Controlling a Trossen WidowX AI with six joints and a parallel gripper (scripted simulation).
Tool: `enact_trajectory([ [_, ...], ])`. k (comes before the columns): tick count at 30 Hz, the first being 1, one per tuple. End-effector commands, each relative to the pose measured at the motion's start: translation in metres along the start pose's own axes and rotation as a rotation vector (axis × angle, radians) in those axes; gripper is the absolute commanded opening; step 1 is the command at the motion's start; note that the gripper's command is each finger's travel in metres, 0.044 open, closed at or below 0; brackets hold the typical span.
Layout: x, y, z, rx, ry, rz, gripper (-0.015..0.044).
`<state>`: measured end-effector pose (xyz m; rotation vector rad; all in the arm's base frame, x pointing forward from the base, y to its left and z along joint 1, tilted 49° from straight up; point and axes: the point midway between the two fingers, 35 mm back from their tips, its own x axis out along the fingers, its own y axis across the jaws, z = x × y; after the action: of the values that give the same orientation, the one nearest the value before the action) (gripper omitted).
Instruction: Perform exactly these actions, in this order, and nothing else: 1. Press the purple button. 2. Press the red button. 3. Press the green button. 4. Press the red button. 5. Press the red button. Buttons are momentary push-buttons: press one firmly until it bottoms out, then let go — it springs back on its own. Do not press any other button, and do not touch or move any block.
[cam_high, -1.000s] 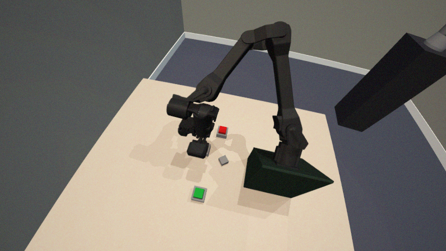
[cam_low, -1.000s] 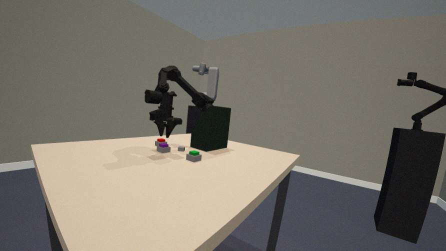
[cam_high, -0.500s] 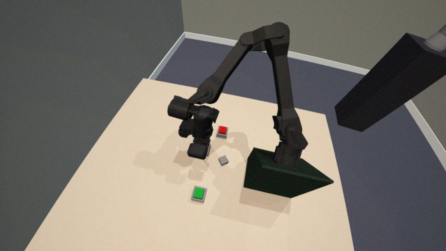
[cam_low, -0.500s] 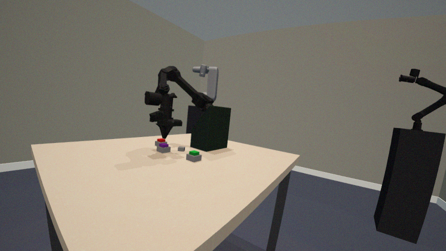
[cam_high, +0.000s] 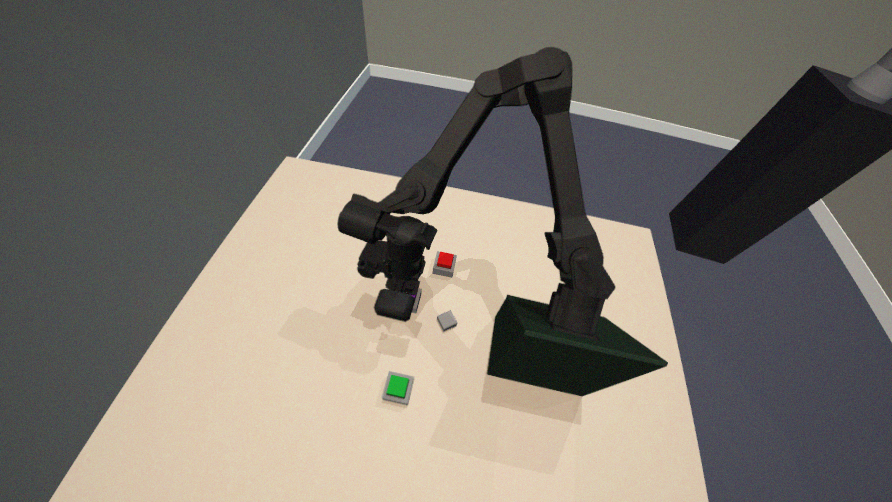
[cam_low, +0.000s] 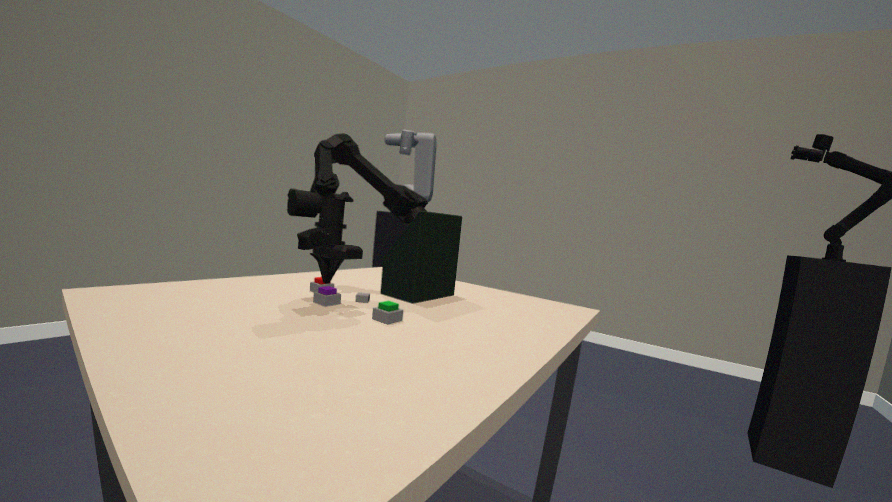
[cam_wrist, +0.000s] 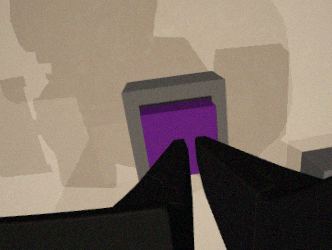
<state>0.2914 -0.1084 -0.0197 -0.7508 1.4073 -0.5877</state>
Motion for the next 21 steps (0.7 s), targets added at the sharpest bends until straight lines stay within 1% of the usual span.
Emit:
enact_trajectory([
  [1,0.009,0.002,-0.003,-0.013,0.01,0.002,0.002],
  [8,0.019,0.002,-0.004,-0.014,0.01,0.0,0.002],
  [21,0.02,0.002,-0.004,-0.014,0.01,0.0,0.002],
])
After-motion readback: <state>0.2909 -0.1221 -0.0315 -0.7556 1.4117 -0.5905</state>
